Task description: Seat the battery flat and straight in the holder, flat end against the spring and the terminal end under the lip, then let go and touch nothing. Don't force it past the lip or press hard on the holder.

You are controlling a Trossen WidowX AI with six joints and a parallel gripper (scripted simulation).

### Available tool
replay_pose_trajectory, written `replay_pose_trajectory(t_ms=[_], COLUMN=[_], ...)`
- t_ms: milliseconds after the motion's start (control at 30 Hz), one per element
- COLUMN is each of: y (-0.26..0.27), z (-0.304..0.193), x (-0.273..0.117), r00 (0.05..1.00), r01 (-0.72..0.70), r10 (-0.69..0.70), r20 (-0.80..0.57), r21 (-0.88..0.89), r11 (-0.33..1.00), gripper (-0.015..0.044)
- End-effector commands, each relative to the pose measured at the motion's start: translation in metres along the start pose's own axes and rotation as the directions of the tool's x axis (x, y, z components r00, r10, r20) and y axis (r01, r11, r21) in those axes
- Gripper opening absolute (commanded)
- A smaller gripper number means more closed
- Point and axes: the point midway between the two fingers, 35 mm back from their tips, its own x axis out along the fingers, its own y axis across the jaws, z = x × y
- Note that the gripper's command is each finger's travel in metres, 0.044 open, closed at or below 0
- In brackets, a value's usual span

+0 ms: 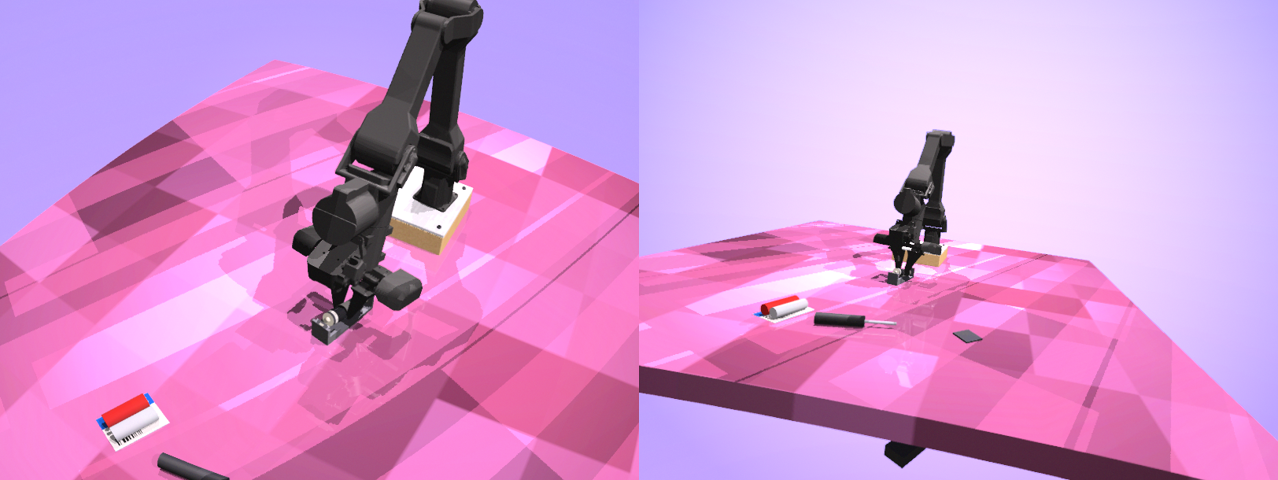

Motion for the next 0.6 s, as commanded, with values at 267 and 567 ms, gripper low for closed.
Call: replay_pose_trajectory(t_ms=[267, 567], y=[0.0, -0.0001], z=[-0.0033, -0.0026], x=[0.0035, 0.0046], r00=[0.996, 0.99], r01=[-0.001, 0.0], r10=[0.001, 0.0], r20=[-0.085, -0.139], r21=[-0.002, 0.0], r11=[1.0, 1.0], gripper=[0.0065, 0.0065])
